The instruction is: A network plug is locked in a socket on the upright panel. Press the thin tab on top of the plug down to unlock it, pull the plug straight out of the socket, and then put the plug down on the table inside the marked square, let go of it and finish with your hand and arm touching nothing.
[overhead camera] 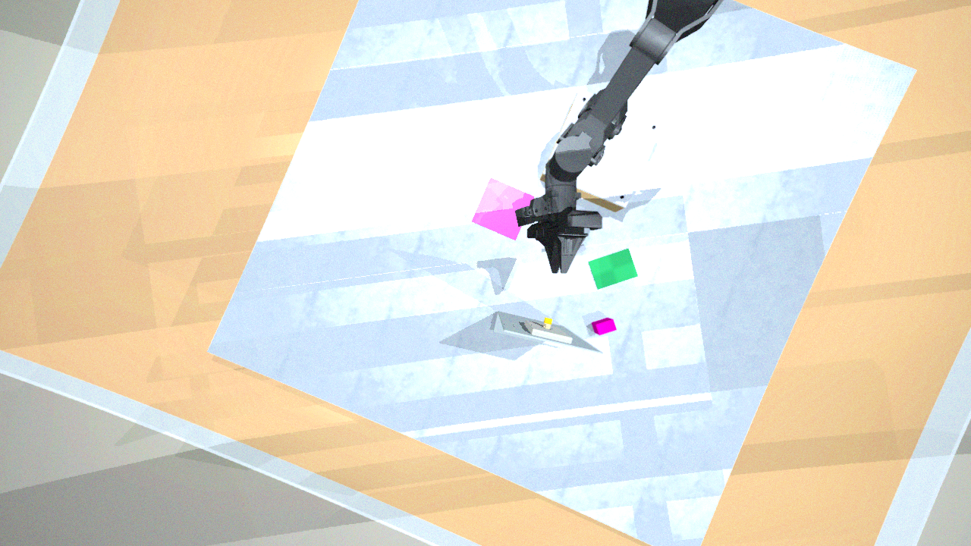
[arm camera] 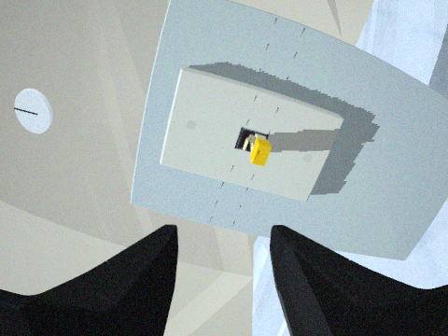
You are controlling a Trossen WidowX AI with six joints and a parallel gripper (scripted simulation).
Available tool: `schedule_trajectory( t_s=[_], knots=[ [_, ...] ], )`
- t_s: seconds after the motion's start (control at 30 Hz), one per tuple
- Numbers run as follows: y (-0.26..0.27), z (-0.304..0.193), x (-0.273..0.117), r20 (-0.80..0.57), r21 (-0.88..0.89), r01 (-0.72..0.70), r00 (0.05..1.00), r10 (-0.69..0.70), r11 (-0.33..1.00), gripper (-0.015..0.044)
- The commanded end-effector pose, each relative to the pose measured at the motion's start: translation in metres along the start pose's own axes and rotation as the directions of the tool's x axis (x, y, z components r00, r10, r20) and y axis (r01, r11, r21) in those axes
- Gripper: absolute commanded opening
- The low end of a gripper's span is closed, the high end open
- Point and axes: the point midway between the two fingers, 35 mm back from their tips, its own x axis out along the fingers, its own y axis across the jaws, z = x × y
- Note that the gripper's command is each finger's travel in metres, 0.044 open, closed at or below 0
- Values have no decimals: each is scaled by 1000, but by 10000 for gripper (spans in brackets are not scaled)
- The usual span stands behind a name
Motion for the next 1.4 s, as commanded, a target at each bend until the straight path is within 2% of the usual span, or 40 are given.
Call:
schedule_trajectory(
  t_s=[0.0,0.13,0.37,0.87,1.37],
  knots=[
    [-12,-7,-10,-29,135,6,1000,-2,991,156],
    [-19,-12,-18,-48,244,7,999,5,970,156],
    [-19,-12,-18,-49,250,7,999,5,968,156],
    [-21,0,37,-48,249,3,999,9,969,156],
    [-22,5,56,-47,248,1,999,11,969,156]
  ],
)
